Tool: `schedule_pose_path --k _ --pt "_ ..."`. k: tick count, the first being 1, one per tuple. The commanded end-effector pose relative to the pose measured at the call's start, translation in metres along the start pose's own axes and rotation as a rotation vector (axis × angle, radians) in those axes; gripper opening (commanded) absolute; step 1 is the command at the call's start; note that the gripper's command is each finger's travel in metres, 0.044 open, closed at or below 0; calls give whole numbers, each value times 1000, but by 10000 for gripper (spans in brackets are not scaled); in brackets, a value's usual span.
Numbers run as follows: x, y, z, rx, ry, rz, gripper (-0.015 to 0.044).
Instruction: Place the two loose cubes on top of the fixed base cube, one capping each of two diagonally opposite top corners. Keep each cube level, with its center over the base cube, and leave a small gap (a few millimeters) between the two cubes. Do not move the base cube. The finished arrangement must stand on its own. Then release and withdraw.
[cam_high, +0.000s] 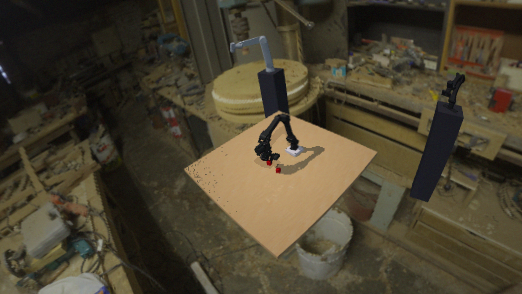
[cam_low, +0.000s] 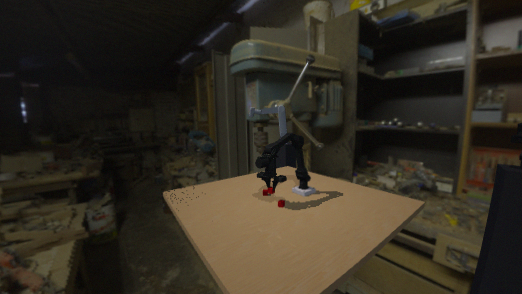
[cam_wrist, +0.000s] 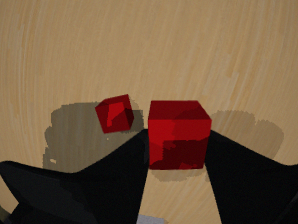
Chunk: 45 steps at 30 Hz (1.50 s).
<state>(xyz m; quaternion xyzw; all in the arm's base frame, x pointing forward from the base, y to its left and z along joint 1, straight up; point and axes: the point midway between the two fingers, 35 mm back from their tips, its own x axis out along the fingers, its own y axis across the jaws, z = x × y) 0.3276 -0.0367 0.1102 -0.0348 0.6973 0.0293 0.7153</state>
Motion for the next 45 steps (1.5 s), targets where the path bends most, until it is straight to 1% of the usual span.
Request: schedule_pose_path --k 1,19,34,45 --pt "4 11 0 119 2 5 105" --pt "19 50 -2 600 4 8 105" --pt "19 50 -2 604 4 8 105" --pt "41 51 -2 609 4 8 105"
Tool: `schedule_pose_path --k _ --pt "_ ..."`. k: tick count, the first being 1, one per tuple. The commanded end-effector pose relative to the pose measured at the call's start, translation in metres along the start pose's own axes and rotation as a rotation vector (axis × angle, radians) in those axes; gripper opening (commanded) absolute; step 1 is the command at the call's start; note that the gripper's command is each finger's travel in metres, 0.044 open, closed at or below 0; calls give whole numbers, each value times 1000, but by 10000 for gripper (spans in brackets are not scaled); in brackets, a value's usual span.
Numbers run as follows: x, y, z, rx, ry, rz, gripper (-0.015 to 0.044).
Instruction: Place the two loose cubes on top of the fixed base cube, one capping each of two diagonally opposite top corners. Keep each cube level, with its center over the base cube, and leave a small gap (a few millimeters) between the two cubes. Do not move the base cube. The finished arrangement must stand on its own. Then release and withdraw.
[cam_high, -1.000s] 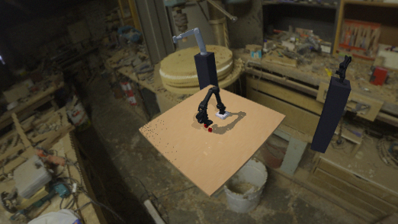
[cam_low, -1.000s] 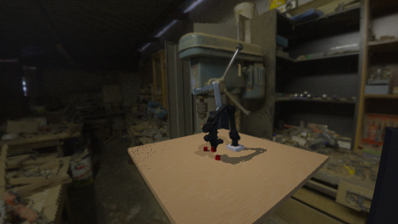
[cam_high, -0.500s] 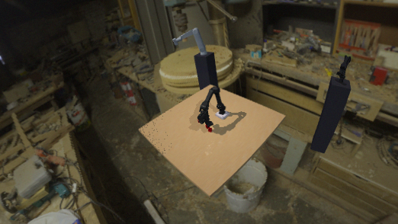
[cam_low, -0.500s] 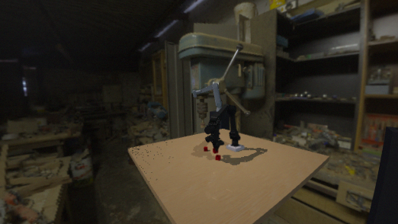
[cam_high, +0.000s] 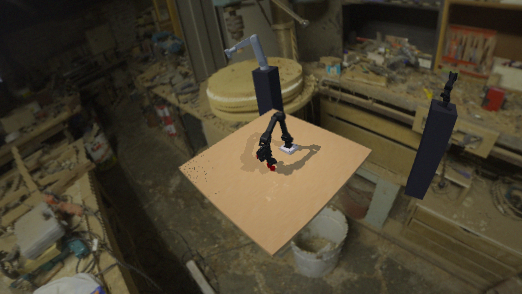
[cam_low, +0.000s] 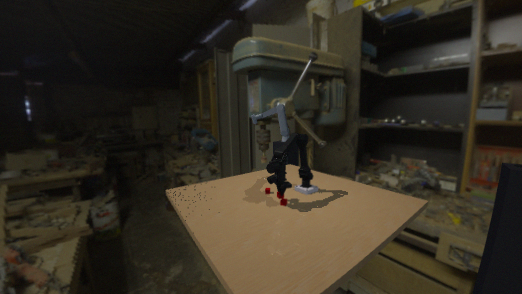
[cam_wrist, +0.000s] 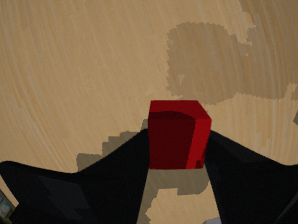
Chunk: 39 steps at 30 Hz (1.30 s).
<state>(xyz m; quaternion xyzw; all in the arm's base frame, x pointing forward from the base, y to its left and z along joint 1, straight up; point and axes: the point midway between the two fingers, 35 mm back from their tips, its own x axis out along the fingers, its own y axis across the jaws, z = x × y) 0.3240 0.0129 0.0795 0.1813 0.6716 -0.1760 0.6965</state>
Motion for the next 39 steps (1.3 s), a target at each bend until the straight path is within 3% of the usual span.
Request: schedule_pose_path --k 1,34,38,39 --pt "12 0 -2 8 13 -3 105" --pt "17 0 -3 3 13 -3 105" --pt "17 0 -3 3 13 -3 205" --pt "17 0 -3 3 13 -3 205"
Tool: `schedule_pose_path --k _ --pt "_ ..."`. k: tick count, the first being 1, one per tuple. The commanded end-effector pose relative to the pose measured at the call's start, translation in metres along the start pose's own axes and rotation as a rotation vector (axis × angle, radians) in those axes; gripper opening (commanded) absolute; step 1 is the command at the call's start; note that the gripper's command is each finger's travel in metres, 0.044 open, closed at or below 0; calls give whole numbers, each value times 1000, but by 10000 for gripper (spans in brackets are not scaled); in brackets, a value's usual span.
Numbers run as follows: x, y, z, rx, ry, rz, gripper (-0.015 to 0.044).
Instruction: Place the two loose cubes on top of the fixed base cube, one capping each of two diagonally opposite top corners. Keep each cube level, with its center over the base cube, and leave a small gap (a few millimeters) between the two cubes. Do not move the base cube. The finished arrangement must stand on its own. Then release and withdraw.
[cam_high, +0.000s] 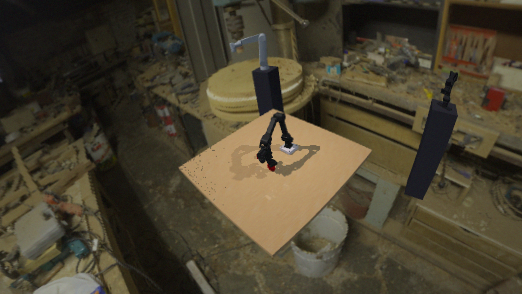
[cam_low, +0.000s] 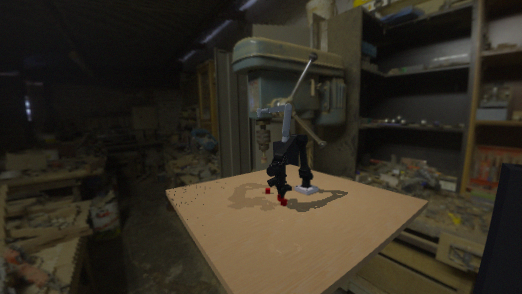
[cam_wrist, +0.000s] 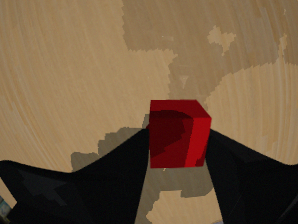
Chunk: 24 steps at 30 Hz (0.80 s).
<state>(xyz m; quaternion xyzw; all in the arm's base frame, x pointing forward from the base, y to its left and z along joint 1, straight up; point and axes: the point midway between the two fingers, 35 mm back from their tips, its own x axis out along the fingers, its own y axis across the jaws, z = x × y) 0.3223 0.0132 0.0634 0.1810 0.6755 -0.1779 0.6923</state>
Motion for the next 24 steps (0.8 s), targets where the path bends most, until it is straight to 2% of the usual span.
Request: schedule_pose_path --k 1,24 --pt "1 1 0 1 3 3 205" --pt "-30 0 0 0 0 0 205"
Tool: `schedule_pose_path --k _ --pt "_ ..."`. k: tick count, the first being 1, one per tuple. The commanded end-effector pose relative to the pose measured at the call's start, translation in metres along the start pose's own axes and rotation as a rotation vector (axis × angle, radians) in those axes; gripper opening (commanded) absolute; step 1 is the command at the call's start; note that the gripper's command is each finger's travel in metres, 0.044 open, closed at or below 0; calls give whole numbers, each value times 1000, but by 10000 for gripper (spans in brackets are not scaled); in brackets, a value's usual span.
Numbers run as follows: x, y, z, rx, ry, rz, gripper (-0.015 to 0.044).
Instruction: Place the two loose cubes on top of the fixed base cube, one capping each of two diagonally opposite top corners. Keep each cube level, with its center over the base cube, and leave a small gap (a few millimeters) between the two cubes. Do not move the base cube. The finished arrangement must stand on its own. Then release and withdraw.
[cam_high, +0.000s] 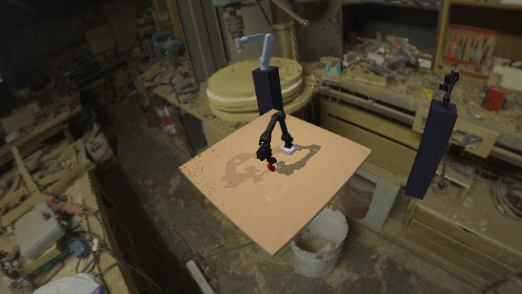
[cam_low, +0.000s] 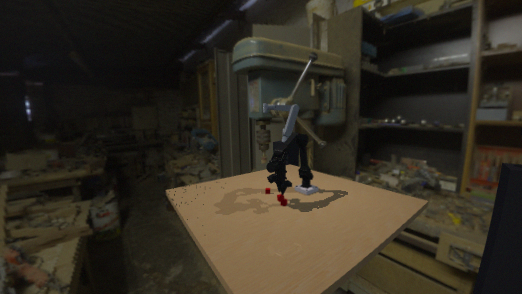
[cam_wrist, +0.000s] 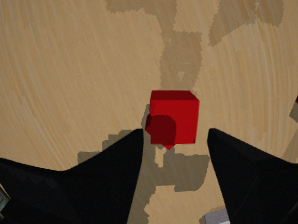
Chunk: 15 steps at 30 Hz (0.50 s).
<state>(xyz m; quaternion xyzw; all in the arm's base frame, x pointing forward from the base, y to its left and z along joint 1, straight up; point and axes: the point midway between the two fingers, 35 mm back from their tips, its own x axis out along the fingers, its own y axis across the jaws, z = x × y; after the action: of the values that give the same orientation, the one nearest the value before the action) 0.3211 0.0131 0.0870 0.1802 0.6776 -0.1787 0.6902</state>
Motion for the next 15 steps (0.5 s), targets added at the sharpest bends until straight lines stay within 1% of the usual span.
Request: schedule_pose_path --k 1,4,6,7,15 --pt "-7 0 1 0 -5 3 205" --pt "-7 0 1 0 -5 3 205" --pt "-5 -4 2 -23 -3 2 258" --pt "-6 -9 4 -51 -3 1 265" --pt "-17 -60 20 -327 -4 -3 265"
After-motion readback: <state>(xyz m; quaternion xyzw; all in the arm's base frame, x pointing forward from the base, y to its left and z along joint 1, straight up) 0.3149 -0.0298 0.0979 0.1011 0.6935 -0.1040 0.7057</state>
